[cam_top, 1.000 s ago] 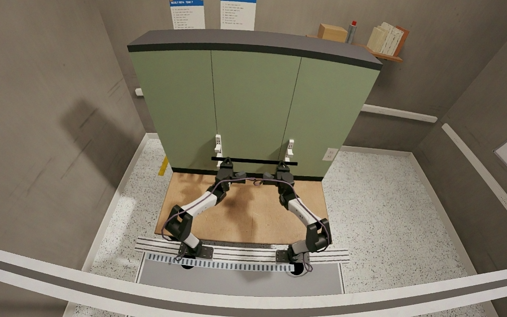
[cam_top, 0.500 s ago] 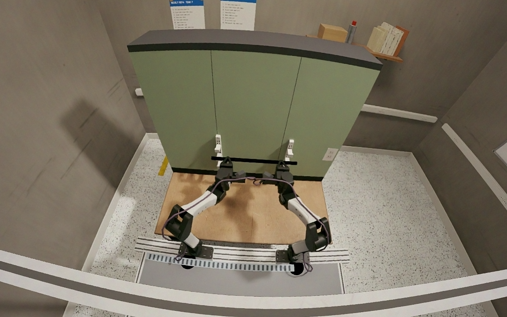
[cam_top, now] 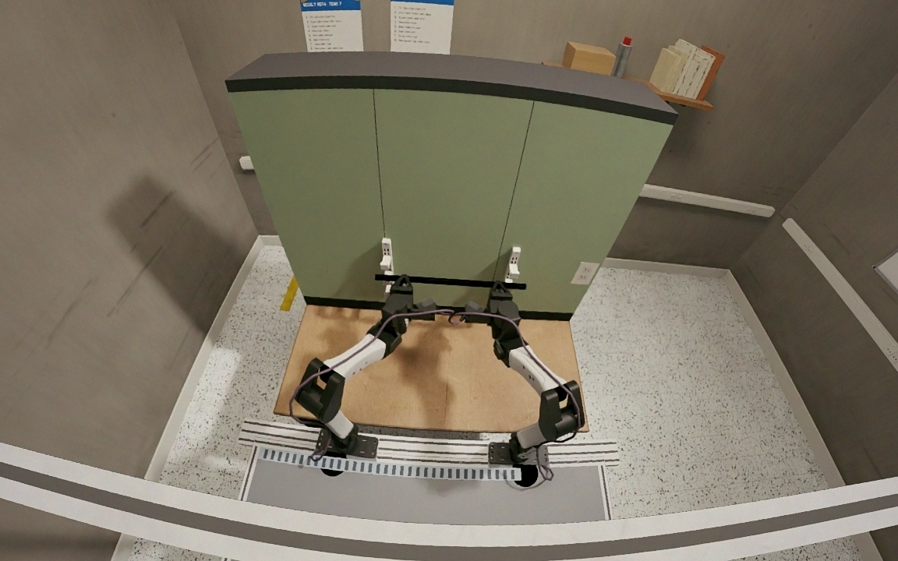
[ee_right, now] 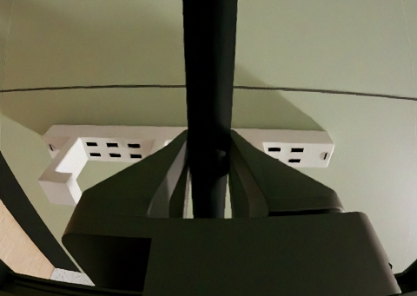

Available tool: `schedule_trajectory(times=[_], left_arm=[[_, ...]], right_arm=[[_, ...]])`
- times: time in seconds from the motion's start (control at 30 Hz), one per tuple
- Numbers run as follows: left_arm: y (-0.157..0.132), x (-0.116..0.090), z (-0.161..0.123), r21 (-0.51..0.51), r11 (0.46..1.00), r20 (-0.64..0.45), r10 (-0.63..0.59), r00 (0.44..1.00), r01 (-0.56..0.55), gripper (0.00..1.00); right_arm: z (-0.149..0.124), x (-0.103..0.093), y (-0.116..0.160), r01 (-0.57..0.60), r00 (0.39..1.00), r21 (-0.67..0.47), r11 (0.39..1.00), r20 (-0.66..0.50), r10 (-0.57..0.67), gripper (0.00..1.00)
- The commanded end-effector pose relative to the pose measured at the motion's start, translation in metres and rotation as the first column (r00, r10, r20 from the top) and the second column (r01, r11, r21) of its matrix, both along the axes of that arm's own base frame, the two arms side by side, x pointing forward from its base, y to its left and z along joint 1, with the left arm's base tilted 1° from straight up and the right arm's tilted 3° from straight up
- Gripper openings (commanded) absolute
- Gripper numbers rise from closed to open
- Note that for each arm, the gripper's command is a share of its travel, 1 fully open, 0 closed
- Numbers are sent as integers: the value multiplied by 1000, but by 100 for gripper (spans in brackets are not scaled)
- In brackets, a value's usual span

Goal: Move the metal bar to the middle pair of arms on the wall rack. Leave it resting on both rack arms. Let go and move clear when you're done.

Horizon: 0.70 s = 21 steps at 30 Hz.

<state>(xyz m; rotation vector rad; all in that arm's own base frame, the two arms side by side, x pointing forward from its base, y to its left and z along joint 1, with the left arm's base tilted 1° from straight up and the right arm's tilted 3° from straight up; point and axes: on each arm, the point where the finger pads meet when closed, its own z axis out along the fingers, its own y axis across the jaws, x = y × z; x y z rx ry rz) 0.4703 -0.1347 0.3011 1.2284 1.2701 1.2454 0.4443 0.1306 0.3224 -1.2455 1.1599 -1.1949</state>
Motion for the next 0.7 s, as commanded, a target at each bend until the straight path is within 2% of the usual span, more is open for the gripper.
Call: schedule_trajectory(times=[0.0, 0.67], left_arm=[[0, 9, 14, -1, 1000, 35, -1, 999, 1, 0], [0, 24, 14, -1, 1000, 35, -1, 999, 1, 0]], right_arm=[[11, 7, -1, -4, 1000, 11, 1000, 27, 4, 0], [12, 22, 0, -4, 1000, 11, 1000, 27, 4, 0]])
